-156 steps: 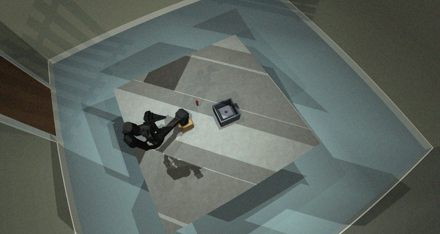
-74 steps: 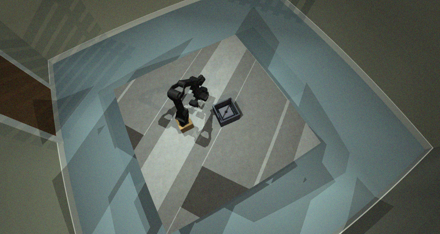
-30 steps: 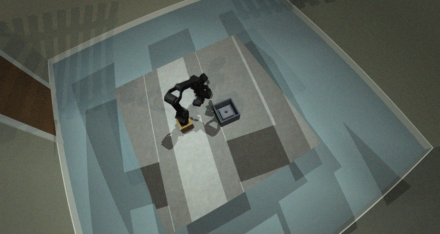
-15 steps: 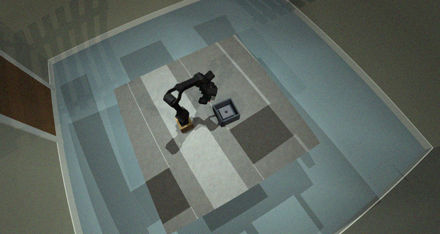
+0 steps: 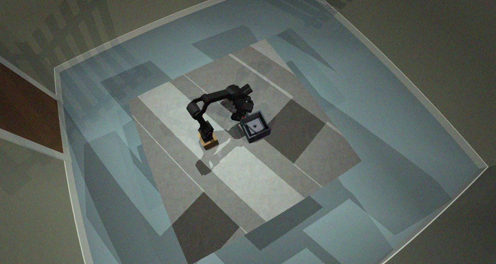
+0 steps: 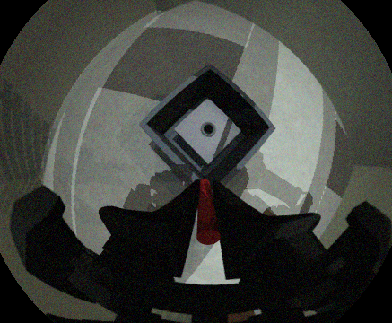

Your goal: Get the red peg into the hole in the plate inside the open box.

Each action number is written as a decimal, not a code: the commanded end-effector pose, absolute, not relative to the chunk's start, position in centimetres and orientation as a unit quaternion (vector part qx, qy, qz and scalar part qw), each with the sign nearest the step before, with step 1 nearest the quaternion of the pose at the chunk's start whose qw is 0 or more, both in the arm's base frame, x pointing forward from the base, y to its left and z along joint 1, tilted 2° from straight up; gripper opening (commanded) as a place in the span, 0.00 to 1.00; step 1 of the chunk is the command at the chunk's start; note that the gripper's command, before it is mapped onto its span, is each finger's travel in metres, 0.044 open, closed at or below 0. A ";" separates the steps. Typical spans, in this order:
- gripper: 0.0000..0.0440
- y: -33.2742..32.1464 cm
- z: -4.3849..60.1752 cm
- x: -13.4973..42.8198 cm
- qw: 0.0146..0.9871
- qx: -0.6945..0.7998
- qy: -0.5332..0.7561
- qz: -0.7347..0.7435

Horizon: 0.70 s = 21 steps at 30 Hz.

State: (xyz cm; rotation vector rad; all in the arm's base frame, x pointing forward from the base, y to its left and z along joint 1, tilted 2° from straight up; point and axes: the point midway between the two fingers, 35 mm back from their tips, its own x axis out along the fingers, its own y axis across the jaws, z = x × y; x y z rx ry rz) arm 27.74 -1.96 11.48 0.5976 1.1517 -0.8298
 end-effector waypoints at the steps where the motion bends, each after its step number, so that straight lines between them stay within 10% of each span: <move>1: 0.00 -2.9 11.4 28.6 0.716 0.278 0.516 -0.378; 21: 0.01 -8.8 8.9 32.0 0.693 0.322 0.504 -0.403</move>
